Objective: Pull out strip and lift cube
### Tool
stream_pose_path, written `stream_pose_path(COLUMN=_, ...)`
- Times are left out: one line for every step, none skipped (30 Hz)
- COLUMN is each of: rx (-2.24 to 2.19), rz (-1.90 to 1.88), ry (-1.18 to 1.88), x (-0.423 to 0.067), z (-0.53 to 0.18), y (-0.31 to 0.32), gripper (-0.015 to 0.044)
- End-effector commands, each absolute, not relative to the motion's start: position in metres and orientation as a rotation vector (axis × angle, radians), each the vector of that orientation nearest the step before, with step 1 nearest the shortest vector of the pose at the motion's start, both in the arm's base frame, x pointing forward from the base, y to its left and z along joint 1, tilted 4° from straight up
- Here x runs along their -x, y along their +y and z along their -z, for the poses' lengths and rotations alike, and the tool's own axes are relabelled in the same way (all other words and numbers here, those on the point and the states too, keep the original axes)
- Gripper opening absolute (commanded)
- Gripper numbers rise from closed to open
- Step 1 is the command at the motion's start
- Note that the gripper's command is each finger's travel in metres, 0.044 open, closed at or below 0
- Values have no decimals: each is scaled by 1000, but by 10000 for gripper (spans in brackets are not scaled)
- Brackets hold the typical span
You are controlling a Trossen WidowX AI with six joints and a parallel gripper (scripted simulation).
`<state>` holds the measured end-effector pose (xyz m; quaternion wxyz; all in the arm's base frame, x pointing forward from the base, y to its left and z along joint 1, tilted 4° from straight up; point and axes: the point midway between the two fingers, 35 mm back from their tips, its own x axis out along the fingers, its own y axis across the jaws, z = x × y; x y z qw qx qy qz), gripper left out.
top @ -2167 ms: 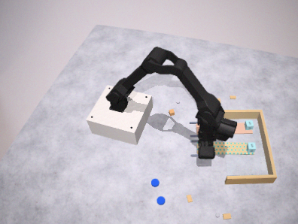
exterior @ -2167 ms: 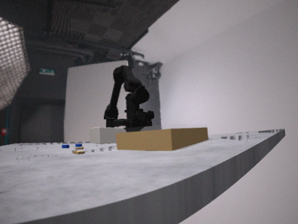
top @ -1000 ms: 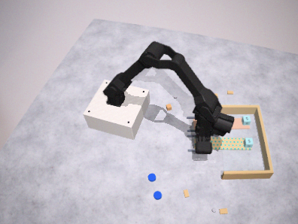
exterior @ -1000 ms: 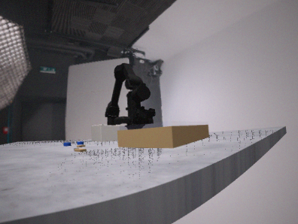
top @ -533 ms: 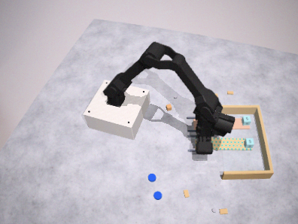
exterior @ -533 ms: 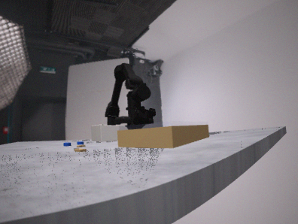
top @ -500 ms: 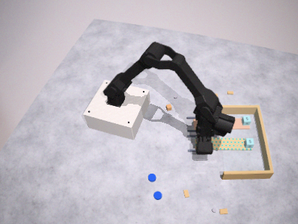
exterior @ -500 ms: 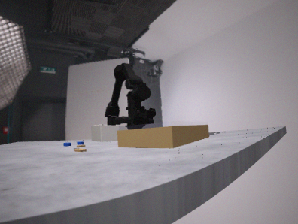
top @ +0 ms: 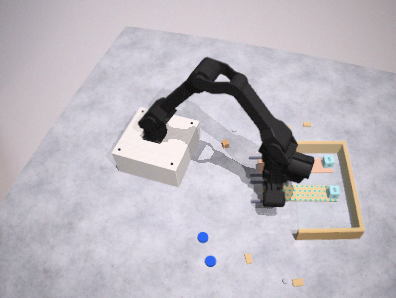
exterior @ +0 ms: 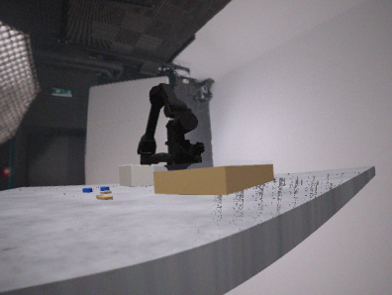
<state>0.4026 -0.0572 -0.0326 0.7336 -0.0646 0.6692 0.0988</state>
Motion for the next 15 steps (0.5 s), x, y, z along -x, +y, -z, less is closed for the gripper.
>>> stream_pose_path(rx=138, rz=-216, ry=1489, x=-392, z=39, y=-59, gripper=0)
stream_pose_path(rx=138, rz=-216, ry=1489, x=-391, z=39, y=-60, gripper=0)
stream_pose_path(rx=138, rz=-216, ry=1489, x=-390, z=39, y=-60, gripper=0)
stream_pose_path(rx=138, rz=-216, ry=1489, x=-388, z=39, y=-61, gripper=0)
stream_pose_path(rx=138, rz=-216, ry=1490, x=-387, z=39, y=-61, gripper=0)
stream_pose_path(rx=138, rz=-216, ry=1490, x=-385, z=40, y=-61, gripper=0)
stream_pose_path(rx=138, rz=-216, ry=1490, x=-384, z=40, y=-62, gripper=0)
stream_pose_path(rx=138, rz=-216, ry=1490, x=-382, z=40, y=-62, gripper=0)
stream_pose_path(rx=138, rz=-216, ry=1490, x=-381, z=40, y=-62, gripper=0)
stream_pose_path(rx=138, rz=-216, ry=1490, x=-379, z=40, y=-63, gripper=0)
stream_pose_path(rx=138, rz=-216, ry=1490, x=-378, z=41, y=-63, gripper=0)
stream_pose_path(rx=138, rz=-216, ry=1490, x=-377, z=41, y=-63, gripper=0)
stream_pose_path(rx=138, rz=-216, ry=1491, x=-375, z=41, y=-64, gripper=0)
stream_pose_path(rx=138, rz=-215, ry=1491, x=-374, z=41, y=-64, gripper=0)
stream_pose_path(rx=138, rz=-215, ry=1491, x=-372, z=42, y=-65, gripper=0)
